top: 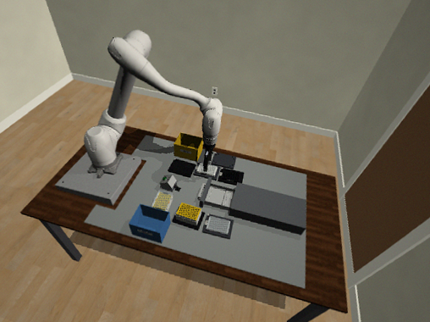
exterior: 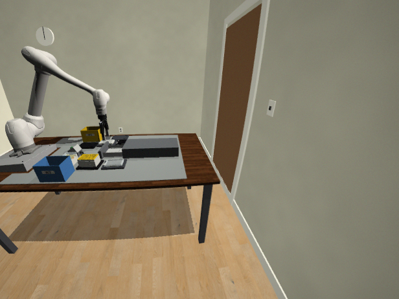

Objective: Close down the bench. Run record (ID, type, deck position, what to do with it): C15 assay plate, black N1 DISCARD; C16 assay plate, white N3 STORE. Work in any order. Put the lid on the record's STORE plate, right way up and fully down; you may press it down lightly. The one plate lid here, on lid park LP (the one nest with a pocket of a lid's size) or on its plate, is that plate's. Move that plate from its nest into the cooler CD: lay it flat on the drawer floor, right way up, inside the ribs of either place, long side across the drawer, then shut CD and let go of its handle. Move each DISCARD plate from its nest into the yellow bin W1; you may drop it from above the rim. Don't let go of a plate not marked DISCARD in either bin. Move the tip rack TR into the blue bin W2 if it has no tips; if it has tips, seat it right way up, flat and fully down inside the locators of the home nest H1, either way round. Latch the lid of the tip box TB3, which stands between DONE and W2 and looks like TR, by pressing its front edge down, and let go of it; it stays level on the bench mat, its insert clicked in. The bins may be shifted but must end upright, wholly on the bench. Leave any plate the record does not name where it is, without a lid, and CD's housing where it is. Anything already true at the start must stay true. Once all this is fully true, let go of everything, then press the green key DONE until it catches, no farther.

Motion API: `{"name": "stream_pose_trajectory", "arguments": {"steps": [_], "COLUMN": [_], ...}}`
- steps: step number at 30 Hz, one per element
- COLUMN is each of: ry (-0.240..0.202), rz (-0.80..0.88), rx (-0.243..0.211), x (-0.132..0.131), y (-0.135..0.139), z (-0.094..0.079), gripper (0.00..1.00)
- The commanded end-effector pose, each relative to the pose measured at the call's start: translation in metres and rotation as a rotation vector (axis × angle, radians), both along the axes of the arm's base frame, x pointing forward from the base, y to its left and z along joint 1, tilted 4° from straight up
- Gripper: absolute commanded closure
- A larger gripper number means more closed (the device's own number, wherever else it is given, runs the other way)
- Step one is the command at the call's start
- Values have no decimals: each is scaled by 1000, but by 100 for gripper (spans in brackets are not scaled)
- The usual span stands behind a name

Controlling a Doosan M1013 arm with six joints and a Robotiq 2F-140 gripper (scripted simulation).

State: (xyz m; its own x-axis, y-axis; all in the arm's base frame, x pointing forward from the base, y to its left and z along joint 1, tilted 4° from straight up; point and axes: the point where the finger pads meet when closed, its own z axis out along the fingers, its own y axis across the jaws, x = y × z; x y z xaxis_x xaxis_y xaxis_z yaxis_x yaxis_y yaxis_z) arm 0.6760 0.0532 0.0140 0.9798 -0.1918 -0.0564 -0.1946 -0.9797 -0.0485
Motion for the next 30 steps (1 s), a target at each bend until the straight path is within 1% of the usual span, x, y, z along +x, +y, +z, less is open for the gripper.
{"name": "stream_pose_trajectory", "arguments": {"steps": [1,12,14,20,23,30], "ry": [0,0,0,0,0,0], "rz": [0,0,0,0,0,0], "rx": [0,0,0,0,0,0], "x": [0,-1,-1,-1,-1,-2], "y": [0,1,1,2,2,2], "z": [-3,-17,-17,-25,-25,-33], "gripper": [34,34,34,34,34,34]}}
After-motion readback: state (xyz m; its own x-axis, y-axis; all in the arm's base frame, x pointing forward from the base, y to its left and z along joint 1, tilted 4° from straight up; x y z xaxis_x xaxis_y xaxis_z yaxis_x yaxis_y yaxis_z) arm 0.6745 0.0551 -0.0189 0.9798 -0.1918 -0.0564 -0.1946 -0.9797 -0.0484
